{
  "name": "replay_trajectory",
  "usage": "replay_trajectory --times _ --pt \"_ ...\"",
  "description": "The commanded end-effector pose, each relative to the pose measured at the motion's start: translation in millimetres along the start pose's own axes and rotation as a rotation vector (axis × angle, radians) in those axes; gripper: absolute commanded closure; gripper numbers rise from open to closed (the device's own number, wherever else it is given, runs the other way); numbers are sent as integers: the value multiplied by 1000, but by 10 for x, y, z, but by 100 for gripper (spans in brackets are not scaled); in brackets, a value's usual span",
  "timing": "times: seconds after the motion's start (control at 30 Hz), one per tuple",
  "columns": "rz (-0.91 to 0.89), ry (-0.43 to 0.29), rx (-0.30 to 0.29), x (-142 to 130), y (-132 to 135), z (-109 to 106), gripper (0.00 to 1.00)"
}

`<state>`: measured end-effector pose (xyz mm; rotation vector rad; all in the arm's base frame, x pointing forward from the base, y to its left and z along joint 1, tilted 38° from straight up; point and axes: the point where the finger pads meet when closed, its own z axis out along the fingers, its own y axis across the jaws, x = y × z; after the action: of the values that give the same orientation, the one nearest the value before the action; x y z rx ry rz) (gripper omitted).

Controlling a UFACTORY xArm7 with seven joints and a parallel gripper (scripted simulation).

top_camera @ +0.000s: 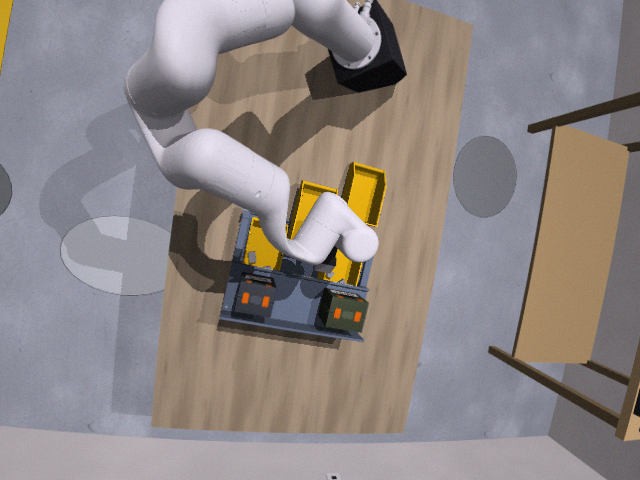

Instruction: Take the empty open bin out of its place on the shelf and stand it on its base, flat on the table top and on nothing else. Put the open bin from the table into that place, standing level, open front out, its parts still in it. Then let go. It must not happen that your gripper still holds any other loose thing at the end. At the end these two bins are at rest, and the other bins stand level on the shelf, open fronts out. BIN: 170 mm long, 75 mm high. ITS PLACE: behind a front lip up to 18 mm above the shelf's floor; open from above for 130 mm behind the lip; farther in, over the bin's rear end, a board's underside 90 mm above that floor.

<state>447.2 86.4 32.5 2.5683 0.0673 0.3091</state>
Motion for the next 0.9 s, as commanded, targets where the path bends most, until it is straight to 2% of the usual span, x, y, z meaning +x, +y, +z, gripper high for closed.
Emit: replay_trajectory --times 0.0,0.87 --pt "-1 4 2 56 -11 -24 100" --pt "-1 4 2 251 -11 -46 100"
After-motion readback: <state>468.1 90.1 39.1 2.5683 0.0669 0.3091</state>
